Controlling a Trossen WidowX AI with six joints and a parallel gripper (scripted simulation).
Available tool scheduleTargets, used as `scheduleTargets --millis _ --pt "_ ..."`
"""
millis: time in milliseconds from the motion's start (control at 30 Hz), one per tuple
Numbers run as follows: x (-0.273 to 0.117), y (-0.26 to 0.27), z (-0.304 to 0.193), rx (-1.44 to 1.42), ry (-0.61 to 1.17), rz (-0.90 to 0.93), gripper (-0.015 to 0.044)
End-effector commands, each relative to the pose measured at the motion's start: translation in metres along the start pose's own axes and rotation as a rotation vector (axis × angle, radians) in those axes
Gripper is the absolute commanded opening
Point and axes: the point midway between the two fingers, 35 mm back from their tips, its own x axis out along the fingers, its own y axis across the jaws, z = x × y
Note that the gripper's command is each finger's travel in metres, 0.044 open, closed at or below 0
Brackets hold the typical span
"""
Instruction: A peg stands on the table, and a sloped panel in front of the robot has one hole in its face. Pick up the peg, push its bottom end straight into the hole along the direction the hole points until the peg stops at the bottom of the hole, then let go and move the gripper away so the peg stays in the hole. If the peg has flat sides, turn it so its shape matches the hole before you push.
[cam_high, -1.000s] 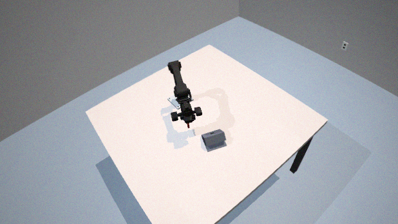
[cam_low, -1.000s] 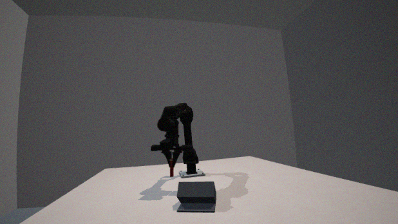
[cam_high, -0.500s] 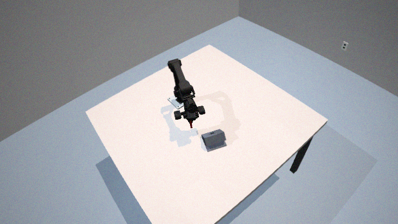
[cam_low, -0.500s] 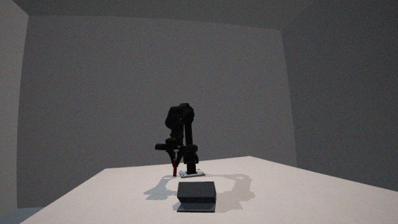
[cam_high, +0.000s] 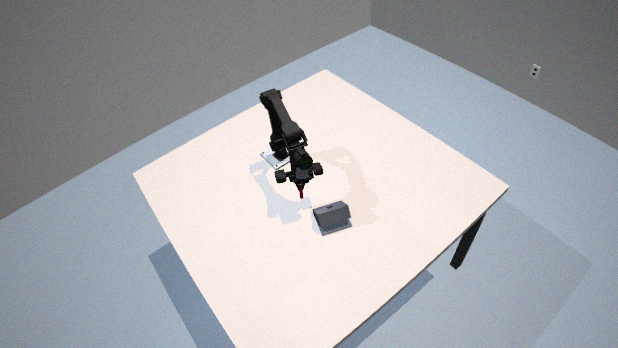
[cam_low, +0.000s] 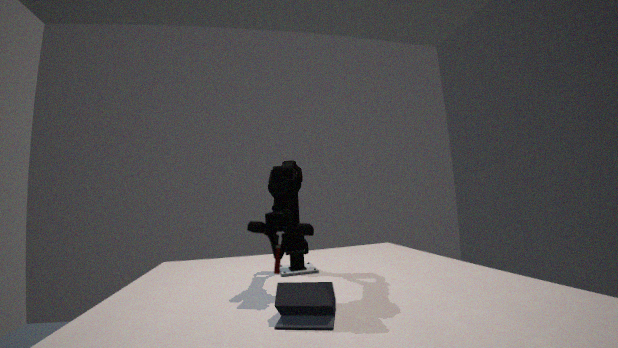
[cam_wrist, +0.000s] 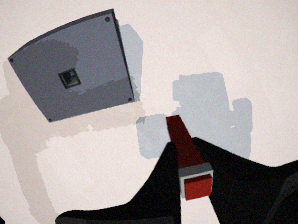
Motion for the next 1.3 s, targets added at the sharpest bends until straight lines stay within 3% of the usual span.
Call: scheduleTargets --millis 0,1267 --pt "-0.005 0.004 0.0 0.001 -0.039 -0.005 0.0" --pt "-0.019 0.052 -0.004 -0.014 -0.268 0.023 0.0"
